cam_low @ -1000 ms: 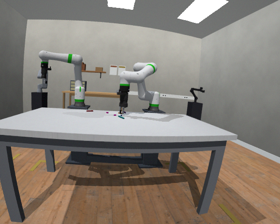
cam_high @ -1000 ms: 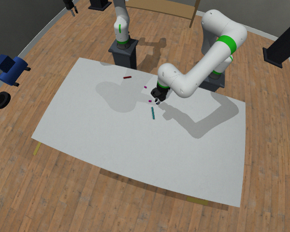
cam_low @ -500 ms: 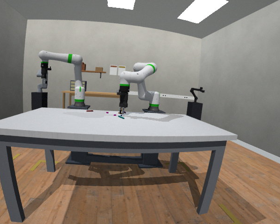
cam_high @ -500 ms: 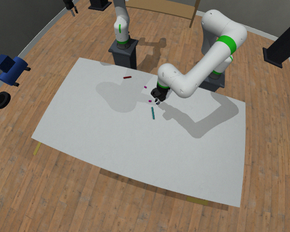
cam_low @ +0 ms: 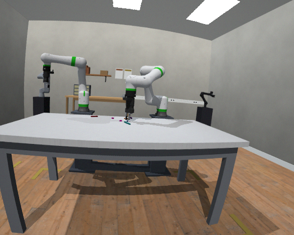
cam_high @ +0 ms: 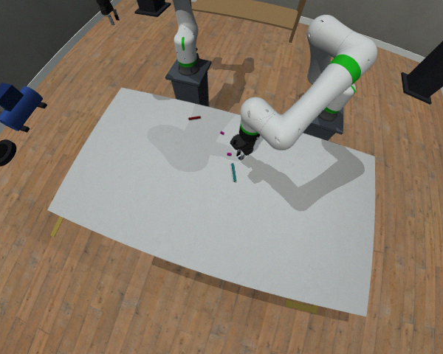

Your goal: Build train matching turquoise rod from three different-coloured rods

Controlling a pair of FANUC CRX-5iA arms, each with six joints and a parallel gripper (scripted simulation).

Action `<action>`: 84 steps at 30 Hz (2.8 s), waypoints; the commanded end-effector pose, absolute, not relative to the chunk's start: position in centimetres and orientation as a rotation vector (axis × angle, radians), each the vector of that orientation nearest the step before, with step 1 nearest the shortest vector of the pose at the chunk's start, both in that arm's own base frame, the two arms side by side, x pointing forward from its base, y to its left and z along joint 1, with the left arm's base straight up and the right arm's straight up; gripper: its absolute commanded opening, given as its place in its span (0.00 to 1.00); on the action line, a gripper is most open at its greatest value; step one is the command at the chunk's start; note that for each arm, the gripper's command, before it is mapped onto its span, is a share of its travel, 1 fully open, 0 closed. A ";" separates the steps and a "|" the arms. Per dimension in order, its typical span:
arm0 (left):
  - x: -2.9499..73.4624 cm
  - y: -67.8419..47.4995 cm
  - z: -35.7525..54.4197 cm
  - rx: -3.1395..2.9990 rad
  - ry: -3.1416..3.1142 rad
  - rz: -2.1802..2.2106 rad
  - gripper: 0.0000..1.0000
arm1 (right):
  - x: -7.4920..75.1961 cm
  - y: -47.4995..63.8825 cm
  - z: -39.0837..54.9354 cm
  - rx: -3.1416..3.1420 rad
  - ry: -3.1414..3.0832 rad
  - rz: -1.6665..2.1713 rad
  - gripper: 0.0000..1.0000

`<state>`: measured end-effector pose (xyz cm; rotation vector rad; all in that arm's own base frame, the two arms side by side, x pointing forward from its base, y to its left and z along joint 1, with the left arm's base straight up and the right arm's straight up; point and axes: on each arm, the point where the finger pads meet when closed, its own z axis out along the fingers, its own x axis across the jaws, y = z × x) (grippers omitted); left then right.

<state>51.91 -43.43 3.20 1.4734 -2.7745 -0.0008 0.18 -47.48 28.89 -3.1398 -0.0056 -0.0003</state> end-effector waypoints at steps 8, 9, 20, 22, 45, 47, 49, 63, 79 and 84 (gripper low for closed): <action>52.0 -43.5 2.5 1.474 -2.775 0.003 0.54 | 0.2 -47.5 29.0 -3.142 -0.006 0.000 1.00; 52.0 -43.5 2.4 1.474 -2.775 0.003 0.54 | 0.2 -47.5 29.0 -3.142 -0.006 0.000 1.00; 52.0 -43.5 2.2 1.474 -2.775 0.003 0.54 | 0.2 -47.5 29.0 -3.142 -0.006 0.000 1.00; 52.0 -43.5 2.2 1.474 -2.775 0.003 0.54 | 0.2 -47.5 29.0 -3.142 -0.006 0.000 1.00; 52.0 -43.5 2.2 1.474 -2.775 0.003 0.54 | 0.2 -47.5 29.0 -3.142 -0.006 0.000 1.00; 52.0 -43.5 2.2 1.474 -2.775 0.003 0.54 | 0.2 -47.5 29.0 -3.142 -0.006 0.000 1.00; 52.0 -43.5 2.2 1.474 -2.775 0.003 0.54 | 0.2 -47.5 29.0 -3.142 -0.006 0.000 1.00; 52.0 -43.5 2.2 1.474 -2.775 0.003 0.24 | 0.2 -47.5 29.0 -3.142 -0.006 0.000 1.00; 52.0 -43.5 2.2 1.474 -2.775 0.003 0.24 | 0.2 -47.5 29.0 -3.142 -0.006 0.000 1.00; 52.0 -43.5 2.2 1.474 -2.775 0.003 0.24 | 0.2 -47.5 29.0 -3.142 -0.006 0.000 1.00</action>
